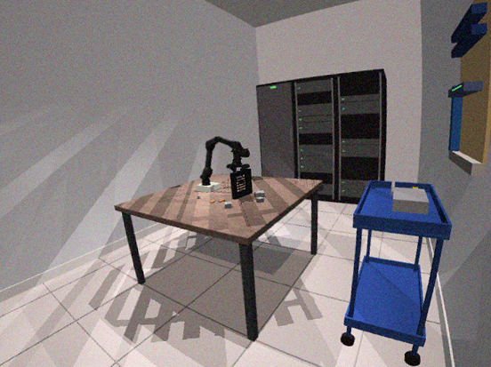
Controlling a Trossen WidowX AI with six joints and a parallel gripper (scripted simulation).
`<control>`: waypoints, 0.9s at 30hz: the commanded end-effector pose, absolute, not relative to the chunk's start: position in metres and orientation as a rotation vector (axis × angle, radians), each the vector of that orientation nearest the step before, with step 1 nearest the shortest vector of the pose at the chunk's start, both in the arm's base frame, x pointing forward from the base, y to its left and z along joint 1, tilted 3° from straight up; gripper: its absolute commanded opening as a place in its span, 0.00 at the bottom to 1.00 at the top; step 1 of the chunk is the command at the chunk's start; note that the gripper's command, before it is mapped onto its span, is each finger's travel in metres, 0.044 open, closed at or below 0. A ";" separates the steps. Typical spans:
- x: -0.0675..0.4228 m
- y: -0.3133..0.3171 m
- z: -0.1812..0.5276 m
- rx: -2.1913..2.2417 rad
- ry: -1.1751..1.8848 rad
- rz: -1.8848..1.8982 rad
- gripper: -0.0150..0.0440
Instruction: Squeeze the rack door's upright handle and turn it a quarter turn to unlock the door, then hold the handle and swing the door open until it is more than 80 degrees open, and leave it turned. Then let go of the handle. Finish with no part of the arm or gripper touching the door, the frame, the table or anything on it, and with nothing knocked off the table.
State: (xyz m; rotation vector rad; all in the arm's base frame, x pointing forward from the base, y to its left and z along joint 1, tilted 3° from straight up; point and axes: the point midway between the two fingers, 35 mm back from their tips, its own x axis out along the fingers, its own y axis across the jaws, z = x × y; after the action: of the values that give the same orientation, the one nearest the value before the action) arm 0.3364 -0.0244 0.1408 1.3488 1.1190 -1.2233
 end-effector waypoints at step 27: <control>0.336 -0.029 0.140 1.586 0.938 -1.459 0.57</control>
State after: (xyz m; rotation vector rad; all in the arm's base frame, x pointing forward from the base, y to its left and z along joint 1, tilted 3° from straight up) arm 0.3366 -0.0288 0.1403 1.5881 0.9405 -1.4520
